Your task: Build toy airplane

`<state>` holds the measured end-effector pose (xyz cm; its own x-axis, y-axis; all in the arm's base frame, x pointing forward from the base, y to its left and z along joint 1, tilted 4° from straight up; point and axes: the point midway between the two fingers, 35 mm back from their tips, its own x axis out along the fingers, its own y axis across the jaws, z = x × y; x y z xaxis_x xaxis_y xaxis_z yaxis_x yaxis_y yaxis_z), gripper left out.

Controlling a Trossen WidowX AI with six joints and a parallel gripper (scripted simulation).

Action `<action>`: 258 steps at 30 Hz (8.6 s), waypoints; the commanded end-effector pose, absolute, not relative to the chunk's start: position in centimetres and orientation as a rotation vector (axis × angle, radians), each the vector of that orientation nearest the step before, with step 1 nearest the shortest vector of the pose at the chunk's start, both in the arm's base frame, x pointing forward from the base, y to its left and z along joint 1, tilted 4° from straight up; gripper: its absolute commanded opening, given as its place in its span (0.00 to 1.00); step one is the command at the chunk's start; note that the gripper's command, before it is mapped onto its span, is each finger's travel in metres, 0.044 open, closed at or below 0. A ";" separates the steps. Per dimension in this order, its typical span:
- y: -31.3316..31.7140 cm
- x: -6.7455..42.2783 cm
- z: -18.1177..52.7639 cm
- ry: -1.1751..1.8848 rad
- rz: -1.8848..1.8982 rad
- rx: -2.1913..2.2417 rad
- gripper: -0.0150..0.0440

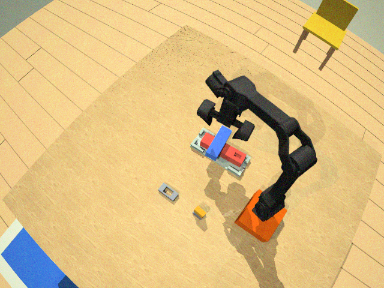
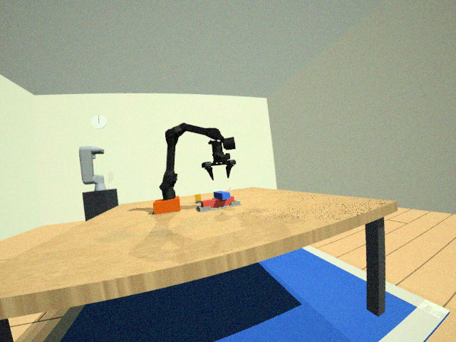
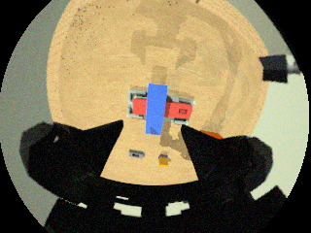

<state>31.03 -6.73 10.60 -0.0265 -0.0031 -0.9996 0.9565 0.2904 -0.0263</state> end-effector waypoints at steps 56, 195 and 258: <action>16.4 16.2 5.3 1.620 0.070 -0.044 1.00; 12.2 20.1 10.4 1.607 0.073 -0.045 0.25; -7.4 22.6 6.3 1.603 0.213 -0.214 0.25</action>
